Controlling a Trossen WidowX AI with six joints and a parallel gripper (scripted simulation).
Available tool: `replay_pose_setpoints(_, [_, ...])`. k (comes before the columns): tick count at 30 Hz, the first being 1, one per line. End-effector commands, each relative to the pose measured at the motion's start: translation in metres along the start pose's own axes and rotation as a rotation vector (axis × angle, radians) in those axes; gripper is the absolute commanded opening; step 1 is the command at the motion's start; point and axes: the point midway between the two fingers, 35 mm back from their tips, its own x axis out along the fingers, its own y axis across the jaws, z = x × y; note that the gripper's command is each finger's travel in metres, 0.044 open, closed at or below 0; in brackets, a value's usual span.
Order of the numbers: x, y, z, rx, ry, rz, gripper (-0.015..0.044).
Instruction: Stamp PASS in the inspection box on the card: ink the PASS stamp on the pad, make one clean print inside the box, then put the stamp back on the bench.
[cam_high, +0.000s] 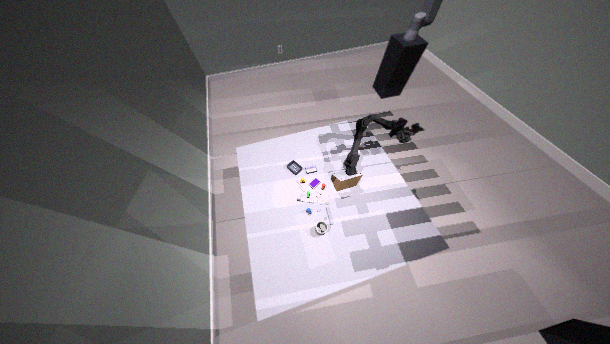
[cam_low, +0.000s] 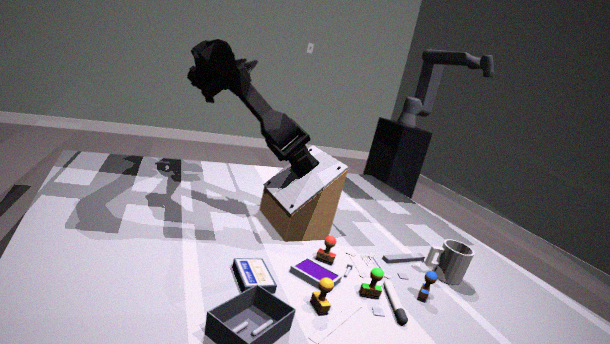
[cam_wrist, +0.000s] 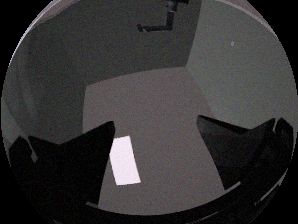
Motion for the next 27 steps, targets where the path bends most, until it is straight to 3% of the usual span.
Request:
replay_pose_setpoints(1, [0.0, 0.0, 0.0, 0.001, -0.001, -0.001, 0.0374])
replay_pose_setpoints(7, [-0.009, -0.018, 0.015, 0.048, -0.067, -0.064, 0.0216])
replay_pose_setpoints(27, [-0.176, -0.036, 0.017, 0.254, -0.292, -0.455, 0.0216])
